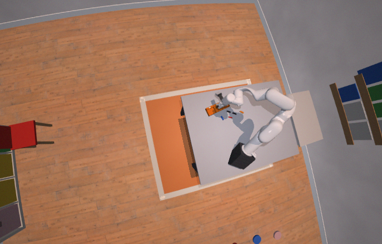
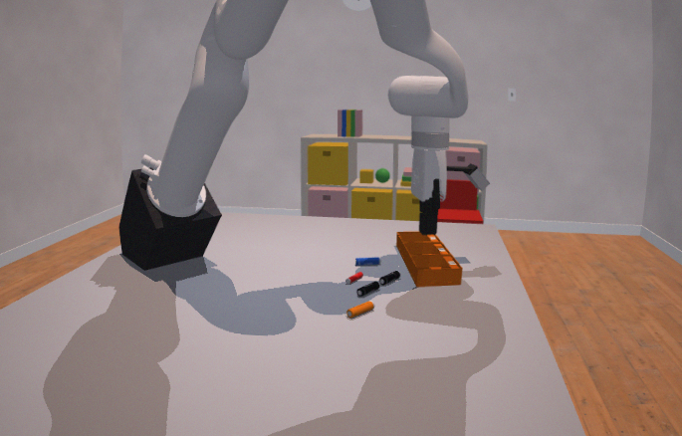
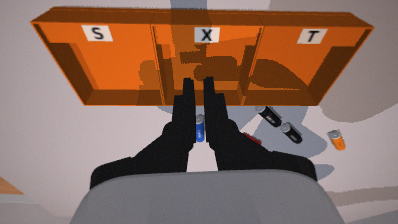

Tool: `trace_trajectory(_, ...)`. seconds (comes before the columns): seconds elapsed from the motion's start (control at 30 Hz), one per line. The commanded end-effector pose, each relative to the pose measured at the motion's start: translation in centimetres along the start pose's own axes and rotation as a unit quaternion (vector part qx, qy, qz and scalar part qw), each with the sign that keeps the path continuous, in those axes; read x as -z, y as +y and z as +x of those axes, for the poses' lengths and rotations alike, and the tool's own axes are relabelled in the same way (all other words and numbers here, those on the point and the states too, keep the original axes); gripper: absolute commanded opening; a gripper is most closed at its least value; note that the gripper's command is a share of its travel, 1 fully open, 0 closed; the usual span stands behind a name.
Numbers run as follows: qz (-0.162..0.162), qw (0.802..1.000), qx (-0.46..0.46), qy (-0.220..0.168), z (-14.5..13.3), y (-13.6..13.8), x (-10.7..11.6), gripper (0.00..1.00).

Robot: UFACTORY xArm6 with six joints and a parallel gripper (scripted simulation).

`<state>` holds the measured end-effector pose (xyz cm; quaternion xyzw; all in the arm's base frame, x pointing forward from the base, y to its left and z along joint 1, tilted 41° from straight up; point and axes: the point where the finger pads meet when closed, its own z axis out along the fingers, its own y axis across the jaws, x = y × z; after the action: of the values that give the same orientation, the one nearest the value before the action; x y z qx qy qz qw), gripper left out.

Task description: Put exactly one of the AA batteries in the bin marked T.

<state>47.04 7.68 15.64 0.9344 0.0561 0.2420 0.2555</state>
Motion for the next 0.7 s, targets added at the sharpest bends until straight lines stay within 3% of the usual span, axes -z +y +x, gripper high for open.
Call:
trace_trajectory(0.0,0.001,1.000,0.000,0.001,0.2,-1.3,0.1,0.07)
trace_trajectory(0.43,0.001,1.000,0.000,0.001,0.6,-7.7,0.1,0.07)
trace_trajectory(0.67,0.001,1.000,0.000,0.001,0.6,-7.7,0.1,0.07)
